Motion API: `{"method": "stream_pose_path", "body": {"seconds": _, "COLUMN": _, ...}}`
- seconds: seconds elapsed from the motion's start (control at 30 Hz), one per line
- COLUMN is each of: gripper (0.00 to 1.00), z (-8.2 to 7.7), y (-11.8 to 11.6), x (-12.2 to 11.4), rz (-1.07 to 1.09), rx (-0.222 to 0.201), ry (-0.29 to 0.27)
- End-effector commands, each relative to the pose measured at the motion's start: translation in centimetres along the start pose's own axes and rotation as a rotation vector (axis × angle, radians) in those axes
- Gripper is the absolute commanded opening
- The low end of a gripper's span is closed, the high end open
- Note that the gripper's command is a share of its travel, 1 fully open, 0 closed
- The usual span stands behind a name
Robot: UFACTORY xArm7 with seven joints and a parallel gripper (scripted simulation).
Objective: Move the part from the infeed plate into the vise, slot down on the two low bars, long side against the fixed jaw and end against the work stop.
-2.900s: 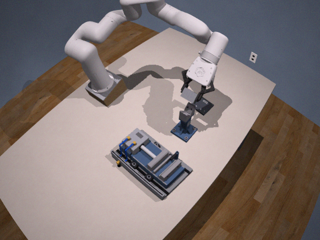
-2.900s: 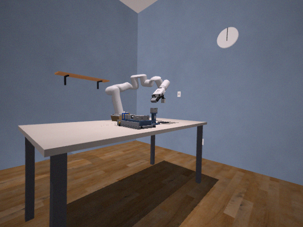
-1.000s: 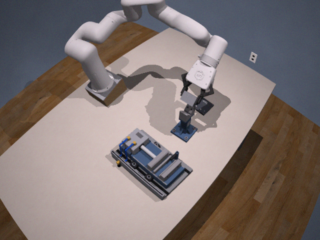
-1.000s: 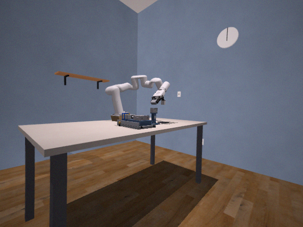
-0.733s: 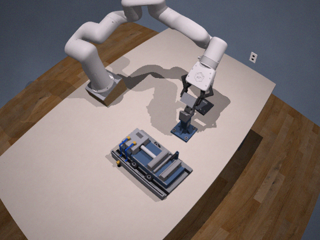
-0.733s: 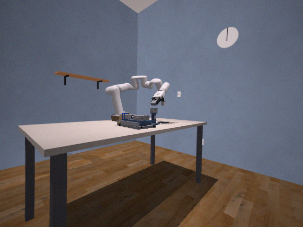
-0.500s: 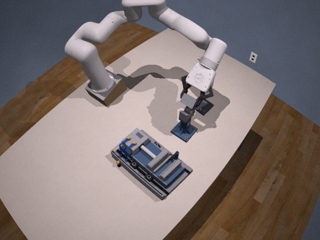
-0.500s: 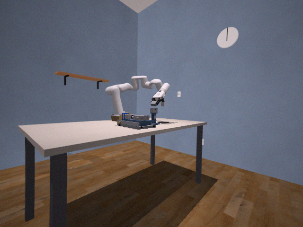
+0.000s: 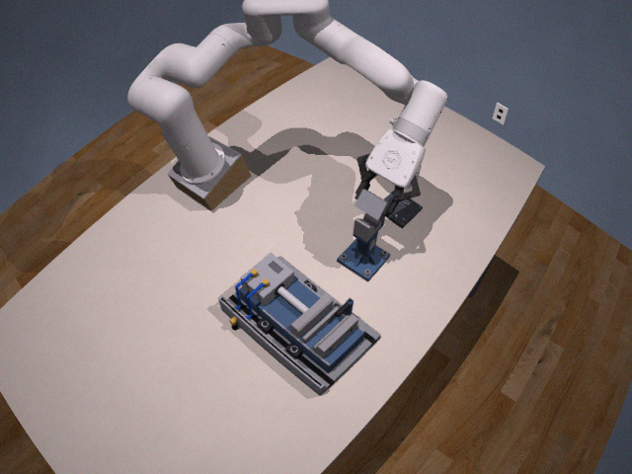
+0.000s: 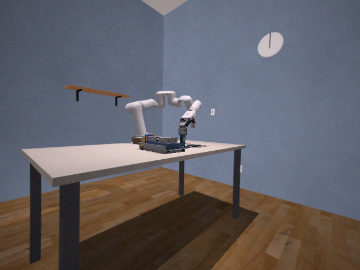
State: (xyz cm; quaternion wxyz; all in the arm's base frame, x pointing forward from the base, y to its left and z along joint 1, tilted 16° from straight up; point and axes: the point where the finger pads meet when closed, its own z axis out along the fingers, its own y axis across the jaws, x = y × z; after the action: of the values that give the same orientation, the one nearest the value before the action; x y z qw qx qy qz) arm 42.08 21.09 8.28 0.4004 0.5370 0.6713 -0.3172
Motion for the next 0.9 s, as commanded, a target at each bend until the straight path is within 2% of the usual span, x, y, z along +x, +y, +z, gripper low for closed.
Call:
{"method": "stream_pose_path", "body": {"seconds": 0.0, "gripper": 0.00, "z": 0.1, "y": 0.1, "x": 0.2, "rz": 0.002, "rx": -0.003, "ry": 0.002}}
{"method": "stream_pose_path", "body": {"seconds": 0.87, "gripper": 0.00, "z": 1.5, "y": 0.1, "x": 1.5, "rz": 0.002, "rx": -0.003, "ry": 0.002}}
